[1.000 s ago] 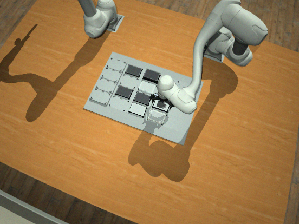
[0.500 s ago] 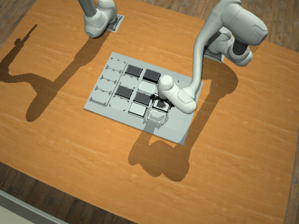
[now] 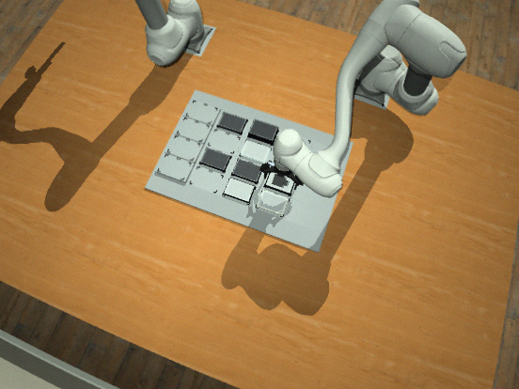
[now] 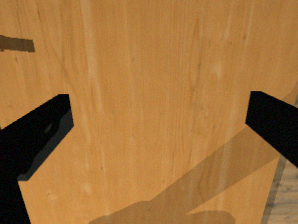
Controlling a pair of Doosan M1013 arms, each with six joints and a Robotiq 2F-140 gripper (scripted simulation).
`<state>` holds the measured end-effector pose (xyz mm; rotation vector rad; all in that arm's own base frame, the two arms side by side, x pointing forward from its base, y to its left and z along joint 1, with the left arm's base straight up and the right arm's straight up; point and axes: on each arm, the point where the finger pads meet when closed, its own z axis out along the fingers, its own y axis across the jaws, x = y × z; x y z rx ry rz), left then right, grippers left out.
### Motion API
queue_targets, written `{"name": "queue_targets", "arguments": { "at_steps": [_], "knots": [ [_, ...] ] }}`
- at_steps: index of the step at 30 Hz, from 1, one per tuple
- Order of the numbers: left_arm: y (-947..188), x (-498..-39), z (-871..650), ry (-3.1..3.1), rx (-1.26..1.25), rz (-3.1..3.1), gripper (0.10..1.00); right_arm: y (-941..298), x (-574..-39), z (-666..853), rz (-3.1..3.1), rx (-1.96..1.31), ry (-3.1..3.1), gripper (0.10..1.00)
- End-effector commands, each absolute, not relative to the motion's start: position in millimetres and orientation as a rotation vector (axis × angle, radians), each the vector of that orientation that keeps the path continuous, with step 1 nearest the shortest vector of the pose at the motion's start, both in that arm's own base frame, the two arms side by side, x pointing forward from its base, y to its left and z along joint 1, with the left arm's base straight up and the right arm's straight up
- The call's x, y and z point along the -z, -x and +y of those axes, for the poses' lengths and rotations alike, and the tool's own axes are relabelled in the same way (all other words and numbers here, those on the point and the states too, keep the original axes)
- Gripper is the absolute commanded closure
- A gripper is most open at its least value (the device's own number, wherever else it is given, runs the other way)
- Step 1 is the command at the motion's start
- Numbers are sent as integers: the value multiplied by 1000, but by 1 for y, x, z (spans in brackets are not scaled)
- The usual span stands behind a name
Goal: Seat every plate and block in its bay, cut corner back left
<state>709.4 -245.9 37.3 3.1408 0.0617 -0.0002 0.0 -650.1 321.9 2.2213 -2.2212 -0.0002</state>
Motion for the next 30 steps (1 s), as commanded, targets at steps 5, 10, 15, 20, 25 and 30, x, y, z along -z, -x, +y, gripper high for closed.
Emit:
{"name": "queue_targets", "arguments": {
  "at_steps": [5,10,15,20,25,30],
  "knots": [
    [-710,-46,-246,-3141,-3,61,100,0,-323,-650,-2221,-2,-2221,98],
    [-710,-52,-246,-3141,-3,61,100,0,-323,-650,-2221,-2,-2221,98],
    [-710,-59,-246,-3141,-3,61,100,0,-323,-650,-2221,-2,-2221,98],
    [-710,-63,-246,-3141,-3,61,100,0,-323,-650,-2221,-2,-2221,98],
    [-710,-70,-246,-3141,-3,61,100,0,-323,-650,-2221,-2,-2221,98],
    [-710,-76,-246,-3141,-3,61,100,0,-323,-650,-2221,-2,-2221,98]
  ]
}}
